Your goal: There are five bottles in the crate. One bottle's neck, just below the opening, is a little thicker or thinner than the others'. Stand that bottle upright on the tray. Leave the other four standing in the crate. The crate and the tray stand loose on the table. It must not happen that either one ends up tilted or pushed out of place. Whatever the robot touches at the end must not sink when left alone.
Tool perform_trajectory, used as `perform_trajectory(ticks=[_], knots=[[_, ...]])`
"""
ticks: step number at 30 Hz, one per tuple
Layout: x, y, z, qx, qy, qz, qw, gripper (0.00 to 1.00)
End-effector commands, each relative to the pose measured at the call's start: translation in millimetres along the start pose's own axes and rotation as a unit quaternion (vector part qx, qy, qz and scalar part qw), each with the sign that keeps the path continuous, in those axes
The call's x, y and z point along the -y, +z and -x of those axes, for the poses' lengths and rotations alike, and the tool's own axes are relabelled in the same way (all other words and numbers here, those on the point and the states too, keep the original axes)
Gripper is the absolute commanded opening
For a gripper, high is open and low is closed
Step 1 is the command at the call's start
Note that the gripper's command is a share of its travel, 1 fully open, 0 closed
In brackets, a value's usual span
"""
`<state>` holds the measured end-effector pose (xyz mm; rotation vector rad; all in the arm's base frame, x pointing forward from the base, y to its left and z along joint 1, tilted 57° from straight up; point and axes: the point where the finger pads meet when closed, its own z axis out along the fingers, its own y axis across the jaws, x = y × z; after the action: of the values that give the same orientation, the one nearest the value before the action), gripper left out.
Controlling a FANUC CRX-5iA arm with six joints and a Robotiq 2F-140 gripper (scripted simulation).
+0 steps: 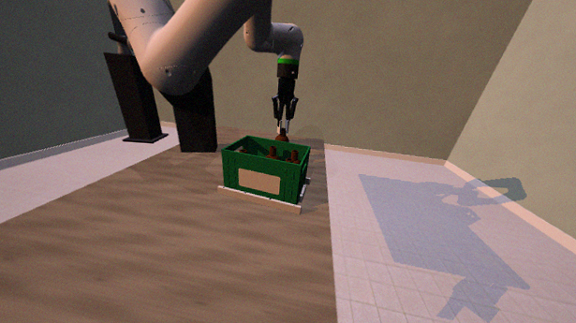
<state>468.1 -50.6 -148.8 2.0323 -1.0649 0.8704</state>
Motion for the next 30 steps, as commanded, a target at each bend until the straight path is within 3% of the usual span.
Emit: perform_trajectory(ticks=[1, 30], knots=[[0.7, -0.3, 0.1, 0.0, 0.0, -0.001, 1.0, 0.1], [0.8, 9.1, 0.1, 0.0, 0.0, -0.001, 1.0, 0.1]])
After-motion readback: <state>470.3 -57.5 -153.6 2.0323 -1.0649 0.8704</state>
